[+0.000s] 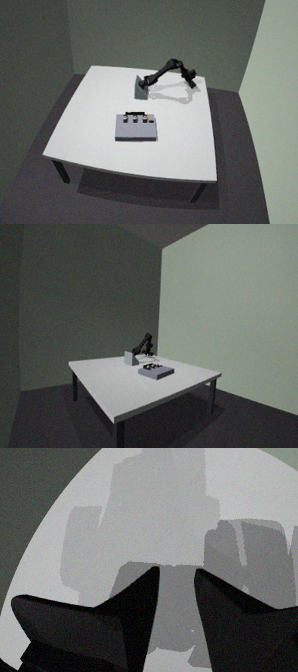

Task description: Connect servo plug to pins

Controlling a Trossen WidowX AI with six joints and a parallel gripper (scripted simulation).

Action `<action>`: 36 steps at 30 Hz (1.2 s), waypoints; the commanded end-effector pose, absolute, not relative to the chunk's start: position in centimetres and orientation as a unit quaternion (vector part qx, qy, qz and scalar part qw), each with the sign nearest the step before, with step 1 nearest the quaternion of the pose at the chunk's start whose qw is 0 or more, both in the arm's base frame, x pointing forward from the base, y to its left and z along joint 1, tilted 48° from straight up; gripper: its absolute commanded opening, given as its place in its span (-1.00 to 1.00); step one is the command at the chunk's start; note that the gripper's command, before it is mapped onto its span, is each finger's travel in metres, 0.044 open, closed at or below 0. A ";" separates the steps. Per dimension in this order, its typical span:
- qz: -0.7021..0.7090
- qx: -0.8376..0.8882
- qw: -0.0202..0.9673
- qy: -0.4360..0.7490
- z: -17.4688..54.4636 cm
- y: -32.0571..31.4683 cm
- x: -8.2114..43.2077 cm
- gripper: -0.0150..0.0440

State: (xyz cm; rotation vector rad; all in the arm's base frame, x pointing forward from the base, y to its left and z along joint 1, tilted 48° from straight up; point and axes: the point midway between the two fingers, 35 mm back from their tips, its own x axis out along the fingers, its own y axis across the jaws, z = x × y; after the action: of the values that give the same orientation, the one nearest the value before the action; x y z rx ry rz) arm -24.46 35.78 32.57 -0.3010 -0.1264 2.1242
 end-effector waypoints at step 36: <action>0.810 -0.098 0.575 -0.058 35.2 38.5 -15.1 -0.10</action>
State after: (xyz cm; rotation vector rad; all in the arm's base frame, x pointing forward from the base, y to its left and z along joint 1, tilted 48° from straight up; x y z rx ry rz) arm -16.58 38.35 34.69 -0.2421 -0.1301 1.9348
